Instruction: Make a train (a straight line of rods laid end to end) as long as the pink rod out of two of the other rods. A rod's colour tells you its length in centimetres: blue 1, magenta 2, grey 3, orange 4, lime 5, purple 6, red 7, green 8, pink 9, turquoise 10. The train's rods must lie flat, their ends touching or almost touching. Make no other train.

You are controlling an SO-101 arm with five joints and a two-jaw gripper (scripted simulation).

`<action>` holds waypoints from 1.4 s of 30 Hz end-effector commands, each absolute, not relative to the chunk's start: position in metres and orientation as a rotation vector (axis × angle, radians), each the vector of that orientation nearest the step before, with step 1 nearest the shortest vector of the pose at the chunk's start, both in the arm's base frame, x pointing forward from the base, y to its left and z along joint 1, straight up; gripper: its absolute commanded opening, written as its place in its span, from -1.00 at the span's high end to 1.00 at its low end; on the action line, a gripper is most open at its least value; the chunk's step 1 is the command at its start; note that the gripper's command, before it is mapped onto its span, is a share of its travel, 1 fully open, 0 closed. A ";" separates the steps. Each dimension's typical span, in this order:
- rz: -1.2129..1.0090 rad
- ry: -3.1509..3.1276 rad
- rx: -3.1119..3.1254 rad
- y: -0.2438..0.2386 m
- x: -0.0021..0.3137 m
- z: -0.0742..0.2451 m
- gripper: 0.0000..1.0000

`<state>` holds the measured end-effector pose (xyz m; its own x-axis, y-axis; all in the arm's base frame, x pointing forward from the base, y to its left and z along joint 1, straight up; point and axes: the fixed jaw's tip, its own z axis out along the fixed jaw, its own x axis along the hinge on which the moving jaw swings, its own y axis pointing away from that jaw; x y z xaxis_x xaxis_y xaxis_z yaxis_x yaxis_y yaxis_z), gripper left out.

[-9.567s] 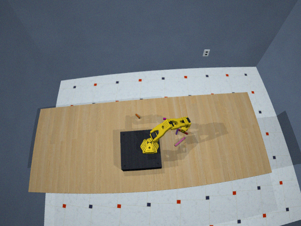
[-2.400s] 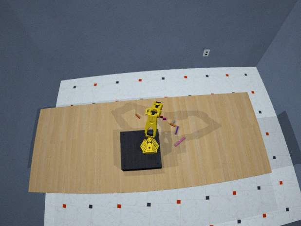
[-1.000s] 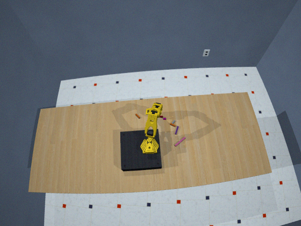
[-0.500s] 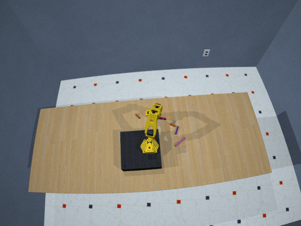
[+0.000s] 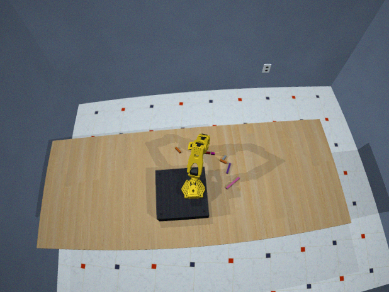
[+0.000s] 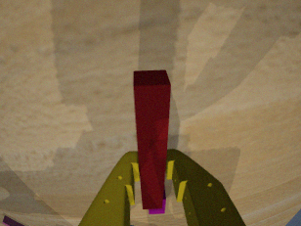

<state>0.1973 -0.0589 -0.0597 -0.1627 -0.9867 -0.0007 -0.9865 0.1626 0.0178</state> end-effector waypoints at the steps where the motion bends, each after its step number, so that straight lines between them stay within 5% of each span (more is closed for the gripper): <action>1: -0.038 -2.381 2.024 -0.057 0.195 -0.063 1.00; 42: -0.019 -2.370 2.050 -0.058 0.201 -0.061 1.00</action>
